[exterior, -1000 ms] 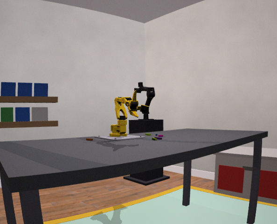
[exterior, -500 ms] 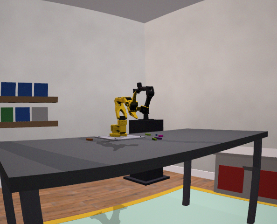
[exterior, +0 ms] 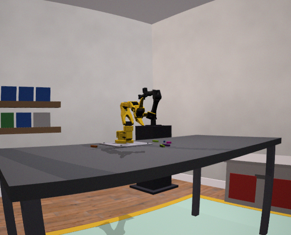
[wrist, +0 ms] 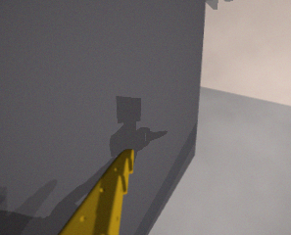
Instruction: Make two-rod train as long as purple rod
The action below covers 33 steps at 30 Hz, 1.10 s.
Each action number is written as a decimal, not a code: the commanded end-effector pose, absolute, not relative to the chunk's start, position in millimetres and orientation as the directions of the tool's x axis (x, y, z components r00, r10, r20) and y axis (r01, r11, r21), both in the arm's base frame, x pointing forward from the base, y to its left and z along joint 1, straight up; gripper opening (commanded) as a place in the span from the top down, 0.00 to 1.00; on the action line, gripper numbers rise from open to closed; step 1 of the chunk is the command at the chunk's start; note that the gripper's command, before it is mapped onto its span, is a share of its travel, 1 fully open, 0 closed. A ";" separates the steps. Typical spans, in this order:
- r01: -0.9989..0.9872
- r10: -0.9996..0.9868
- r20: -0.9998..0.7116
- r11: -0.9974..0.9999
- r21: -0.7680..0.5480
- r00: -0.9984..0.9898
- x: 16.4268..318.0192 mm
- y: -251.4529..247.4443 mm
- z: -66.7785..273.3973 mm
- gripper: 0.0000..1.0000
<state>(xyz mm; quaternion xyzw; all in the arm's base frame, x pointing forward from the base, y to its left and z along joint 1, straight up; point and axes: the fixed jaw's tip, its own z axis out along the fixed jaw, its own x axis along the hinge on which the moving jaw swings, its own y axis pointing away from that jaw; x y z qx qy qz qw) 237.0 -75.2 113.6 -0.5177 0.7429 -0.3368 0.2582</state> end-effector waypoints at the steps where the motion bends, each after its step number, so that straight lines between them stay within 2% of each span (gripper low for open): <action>1: -0.597 -0.946 -0.026 0.224 -0.770 -0.322 235.2 -74.7 119.2 0.00; 33: -0.677 -0.945 -0.025 0.253 -0.691 -0.327 220.1 -69.9 109.6 0.00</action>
